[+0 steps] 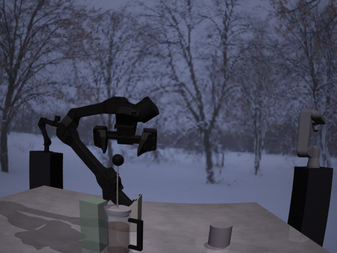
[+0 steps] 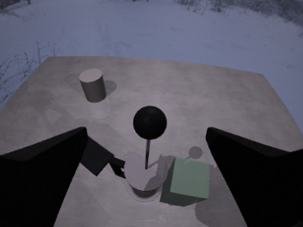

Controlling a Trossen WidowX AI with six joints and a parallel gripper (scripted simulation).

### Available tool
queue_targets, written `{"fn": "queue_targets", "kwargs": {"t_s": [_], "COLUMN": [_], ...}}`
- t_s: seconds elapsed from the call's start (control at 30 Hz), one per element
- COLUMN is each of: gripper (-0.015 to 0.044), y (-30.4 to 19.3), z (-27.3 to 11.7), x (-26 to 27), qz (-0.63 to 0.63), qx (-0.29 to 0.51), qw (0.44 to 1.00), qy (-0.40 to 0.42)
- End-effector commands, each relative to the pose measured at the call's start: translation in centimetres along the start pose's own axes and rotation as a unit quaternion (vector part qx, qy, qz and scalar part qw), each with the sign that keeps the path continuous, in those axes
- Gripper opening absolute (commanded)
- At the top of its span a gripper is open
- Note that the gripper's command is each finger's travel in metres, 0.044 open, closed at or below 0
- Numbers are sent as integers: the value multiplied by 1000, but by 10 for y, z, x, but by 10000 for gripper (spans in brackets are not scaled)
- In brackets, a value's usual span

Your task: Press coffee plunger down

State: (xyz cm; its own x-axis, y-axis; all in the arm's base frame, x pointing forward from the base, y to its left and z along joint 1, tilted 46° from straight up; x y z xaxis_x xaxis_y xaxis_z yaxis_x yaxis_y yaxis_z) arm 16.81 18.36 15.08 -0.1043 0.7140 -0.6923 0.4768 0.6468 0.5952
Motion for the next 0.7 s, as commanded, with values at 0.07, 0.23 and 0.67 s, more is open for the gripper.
{"fn": "queue_targets", "kwargs": {"t_s": [0.07, 0.23, 0.67], "gripper": [440, 440, 387], "y": [0, 1, 1], "z": [10, 17, 32], "x": [0, -1, -3], "qz": [0, 0, 0], "qx": [-2, -2, -4], "qw": [1000, 1000, 1000], "qy": [-1, -1, -5]}}
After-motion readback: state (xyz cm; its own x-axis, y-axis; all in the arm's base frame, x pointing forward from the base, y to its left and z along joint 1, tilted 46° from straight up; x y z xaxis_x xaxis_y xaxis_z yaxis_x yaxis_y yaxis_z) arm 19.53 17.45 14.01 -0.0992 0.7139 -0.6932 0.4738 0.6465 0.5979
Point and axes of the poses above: the point midway between the two fingers, 35 mm back from their tips, its own z axis out along the fingers, its own x axis across the jaws, y = z × x, the point moved 1 cm from there along -z, back along the fingers, and after that the axes turned 1 degree about z, right-handed, at the moved point
